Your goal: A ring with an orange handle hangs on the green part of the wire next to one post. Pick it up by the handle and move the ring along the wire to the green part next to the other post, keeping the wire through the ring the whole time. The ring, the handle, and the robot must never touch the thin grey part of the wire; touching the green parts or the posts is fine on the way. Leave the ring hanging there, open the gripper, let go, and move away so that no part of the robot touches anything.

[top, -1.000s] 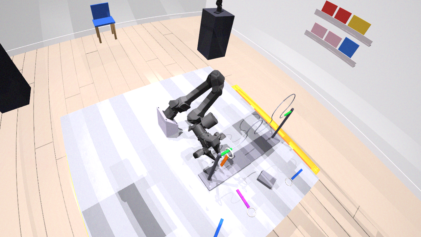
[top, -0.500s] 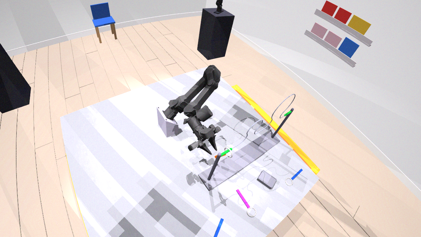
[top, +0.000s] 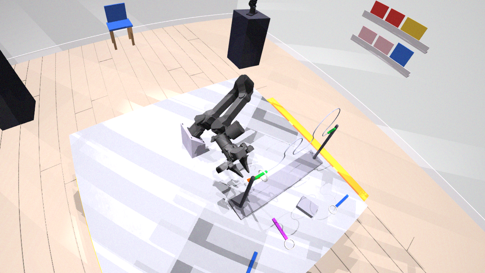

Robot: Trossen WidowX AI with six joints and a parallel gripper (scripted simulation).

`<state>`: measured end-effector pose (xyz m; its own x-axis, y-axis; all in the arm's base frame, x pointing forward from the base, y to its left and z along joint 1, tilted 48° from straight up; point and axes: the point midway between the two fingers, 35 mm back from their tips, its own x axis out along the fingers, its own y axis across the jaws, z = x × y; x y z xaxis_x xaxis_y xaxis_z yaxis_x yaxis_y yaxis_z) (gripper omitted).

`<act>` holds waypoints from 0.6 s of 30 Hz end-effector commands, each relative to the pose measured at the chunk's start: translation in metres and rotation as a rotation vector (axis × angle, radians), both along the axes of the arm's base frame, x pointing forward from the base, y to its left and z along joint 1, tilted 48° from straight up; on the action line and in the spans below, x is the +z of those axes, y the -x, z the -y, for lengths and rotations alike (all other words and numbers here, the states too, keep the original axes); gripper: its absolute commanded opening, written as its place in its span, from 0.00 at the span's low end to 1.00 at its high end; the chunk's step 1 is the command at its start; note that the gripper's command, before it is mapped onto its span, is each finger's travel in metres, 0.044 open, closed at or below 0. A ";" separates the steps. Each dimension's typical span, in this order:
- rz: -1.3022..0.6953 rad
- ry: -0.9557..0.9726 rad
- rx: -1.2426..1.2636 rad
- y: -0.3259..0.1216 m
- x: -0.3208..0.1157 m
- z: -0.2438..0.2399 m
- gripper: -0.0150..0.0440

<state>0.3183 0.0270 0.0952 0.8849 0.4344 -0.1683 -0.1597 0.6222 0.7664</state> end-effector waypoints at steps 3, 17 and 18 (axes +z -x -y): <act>0.001 0.003 0.004 0.001 0.000 0.000 0.53; -0.002 0.001 0.000 0.044 0.008 0.022 1.00; -0.002 0.001 0.000 0.044 0.008 0.022 1.00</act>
<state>0.2780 0.0056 0.1039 0.8863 0.4311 -0.1695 -0.1558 0.6221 0.7673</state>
